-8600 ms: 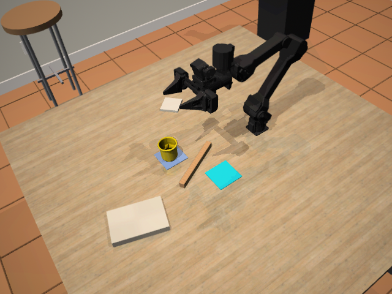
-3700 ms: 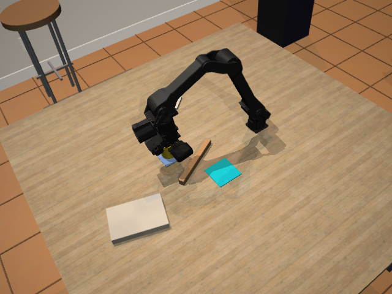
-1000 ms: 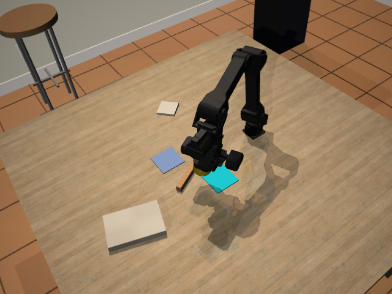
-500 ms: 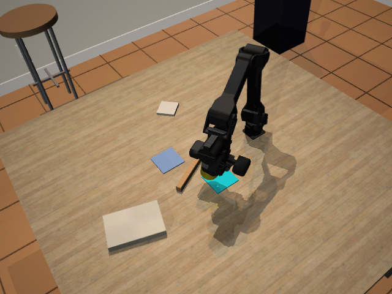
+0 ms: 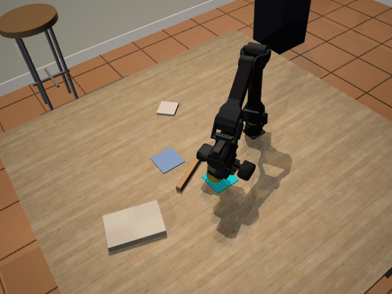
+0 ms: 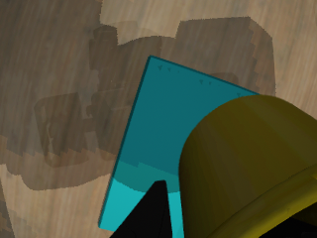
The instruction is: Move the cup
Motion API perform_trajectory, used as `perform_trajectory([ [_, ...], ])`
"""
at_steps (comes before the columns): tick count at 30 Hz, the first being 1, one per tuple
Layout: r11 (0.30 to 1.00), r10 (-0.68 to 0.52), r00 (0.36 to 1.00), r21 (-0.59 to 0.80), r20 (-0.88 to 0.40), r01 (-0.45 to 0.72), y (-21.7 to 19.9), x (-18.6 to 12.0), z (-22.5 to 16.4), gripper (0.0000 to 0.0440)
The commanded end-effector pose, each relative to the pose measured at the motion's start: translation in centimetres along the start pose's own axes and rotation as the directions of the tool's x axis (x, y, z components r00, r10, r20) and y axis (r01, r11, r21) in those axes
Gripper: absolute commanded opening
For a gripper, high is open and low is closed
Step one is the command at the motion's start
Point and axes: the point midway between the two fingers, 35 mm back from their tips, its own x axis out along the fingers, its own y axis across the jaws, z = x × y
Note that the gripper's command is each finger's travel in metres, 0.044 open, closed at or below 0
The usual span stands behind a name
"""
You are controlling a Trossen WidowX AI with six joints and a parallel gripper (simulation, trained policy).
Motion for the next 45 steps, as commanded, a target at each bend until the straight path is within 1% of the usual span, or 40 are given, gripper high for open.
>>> perform_trajectory([
  [1, 1.000, -0.008, 1.000, 0.015, 0.001, 0.008, 0.1, 0.8, -0.6, 0.0015],
  [5, 1.000, -0.010, 1.000, 0.029, 0.010, 0.010, 0.0, 1.3, -0.8, 0.0036],
  [10, 0.999, -0.006, 1.000, 0.046, 0.030, 0.005, -0.2, 1.6, -0.7, 0.0076],
  [11, 0.999, -0.003, 0.999, 0.050, 0.038, 0.001, -0.2, 1.5, -0.6, 0.0090],
  [14, 0.998, 0.008, 0.998, 0.067, 0.070, -0.012, -0.3, 1.1, -0.1, 0.0159],
  [15, 0.997, 0.013, 0.997, 0.071, 0.081, -0.019, -0.3, 0.9, 0.1, 0.0168],
  [17, 0.997, 0.023, 0.994, 0.074, 0.106, -0.031, -0.2, 0.5, 0.4, 0.0167],
  [28, 0.995, 0.060, 0.985, 0.073, 0.161, -0.072, -0.2, -1.0, -0.3, 0.0196],
  [45, 0.989, 0.092, 0.960, 0.089, 0.263, -0.119, -0.3, -4.3, -0.9, 0.0287],
])
